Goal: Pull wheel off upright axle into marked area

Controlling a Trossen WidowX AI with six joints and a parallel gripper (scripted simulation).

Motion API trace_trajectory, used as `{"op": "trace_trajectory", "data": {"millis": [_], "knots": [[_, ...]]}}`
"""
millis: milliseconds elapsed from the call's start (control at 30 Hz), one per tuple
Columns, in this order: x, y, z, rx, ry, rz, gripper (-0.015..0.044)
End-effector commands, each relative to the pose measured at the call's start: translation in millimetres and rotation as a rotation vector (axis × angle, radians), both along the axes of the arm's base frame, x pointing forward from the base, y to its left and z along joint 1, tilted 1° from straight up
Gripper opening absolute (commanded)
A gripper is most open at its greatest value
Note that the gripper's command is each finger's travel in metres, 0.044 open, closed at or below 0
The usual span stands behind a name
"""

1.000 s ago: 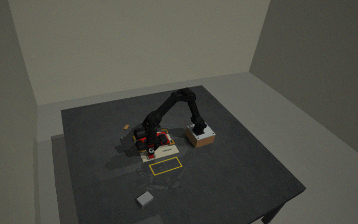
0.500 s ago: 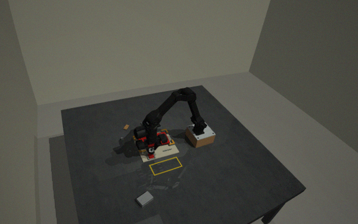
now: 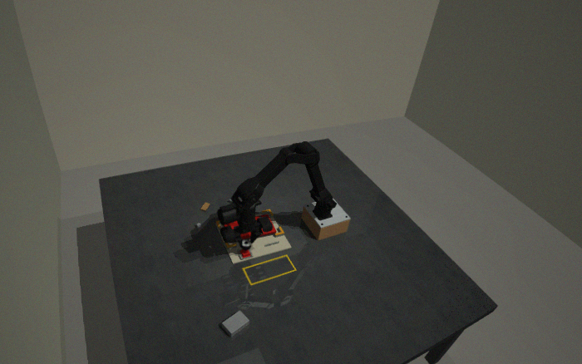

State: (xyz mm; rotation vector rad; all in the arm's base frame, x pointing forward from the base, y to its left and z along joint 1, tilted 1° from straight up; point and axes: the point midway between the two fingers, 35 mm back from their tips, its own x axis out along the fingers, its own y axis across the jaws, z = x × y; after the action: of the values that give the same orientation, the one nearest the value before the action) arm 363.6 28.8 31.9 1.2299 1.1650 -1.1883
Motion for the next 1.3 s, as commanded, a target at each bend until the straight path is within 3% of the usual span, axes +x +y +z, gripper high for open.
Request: {"op": "trace_trajectory", "data": {"millis": [0,1267], "knots": [[0.3,0.1,4.3,0.002,-0.004,0.002,0.0000],[-0.8,0.1,18.8,0.003,-0.008,0.004,0.0000]]}}
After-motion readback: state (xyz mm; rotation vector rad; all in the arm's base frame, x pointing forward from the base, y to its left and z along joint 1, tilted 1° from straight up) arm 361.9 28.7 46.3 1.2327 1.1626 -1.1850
